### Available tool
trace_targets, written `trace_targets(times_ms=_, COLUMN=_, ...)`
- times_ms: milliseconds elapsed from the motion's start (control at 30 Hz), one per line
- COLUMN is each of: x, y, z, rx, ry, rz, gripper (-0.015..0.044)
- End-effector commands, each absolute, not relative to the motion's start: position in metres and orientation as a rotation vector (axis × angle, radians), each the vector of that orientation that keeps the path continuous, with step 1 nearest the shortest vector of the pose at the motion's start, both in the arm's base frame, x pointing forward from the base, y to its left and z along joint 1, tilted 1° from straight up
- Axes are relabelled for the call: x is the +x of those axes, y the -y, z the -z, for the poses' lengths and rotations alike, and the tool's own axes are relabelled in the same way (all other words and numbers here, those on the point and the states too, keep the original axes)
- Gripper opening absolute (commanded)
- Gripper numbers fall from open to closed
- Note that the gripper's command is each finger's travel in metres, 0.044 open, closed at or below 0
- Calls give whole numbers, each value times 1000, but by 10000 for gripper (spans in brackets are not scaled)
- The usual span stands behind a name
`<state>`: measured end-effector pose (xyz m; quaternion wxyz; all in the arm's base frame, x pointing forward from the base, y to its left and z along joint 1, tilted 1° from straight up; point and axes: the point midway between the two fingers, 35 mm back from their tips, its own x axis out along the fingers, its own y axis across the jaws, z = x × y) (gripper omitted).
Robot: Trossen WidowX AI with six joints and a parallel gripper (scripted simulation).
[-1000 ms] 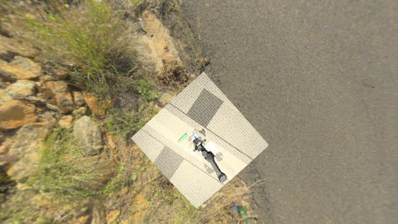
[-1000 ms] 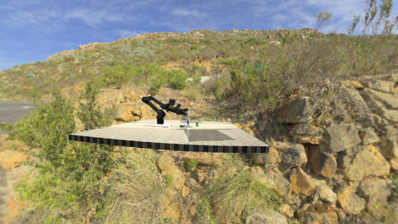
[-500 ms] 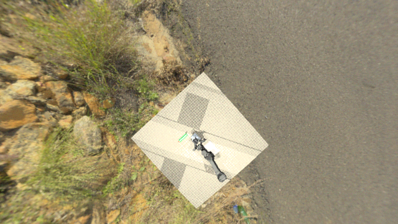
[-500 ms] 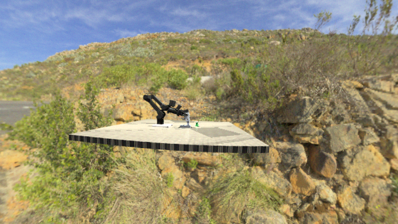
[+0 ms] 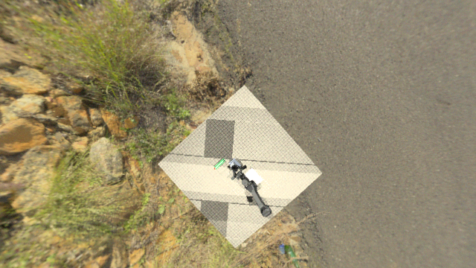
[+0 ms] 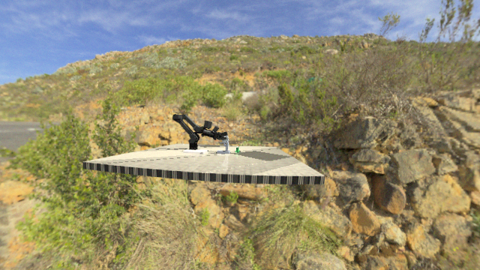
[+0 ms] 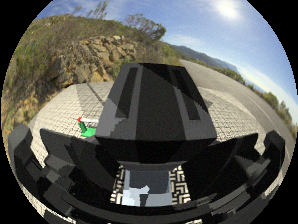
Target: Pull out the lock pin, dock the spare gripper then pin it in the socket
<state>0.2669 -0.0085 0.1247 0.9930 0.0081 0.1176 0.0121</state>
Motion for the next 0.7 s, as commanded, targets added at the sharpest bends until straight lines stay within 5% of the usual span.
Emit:
trace_targets(times_ms=0, x=267, y=9, z=-125, rx=16, ry=-236, rz=-24, gripper=263)
trace_targets(times_ms=233, x=267, y=9, z=-125, rx=16, ry=-236, rz=-24, gripper=440)
trace_targets(times_ms=667, x=261, y=9, z=-138, rx=17, ry=-245, rz=-22, gripper=440)
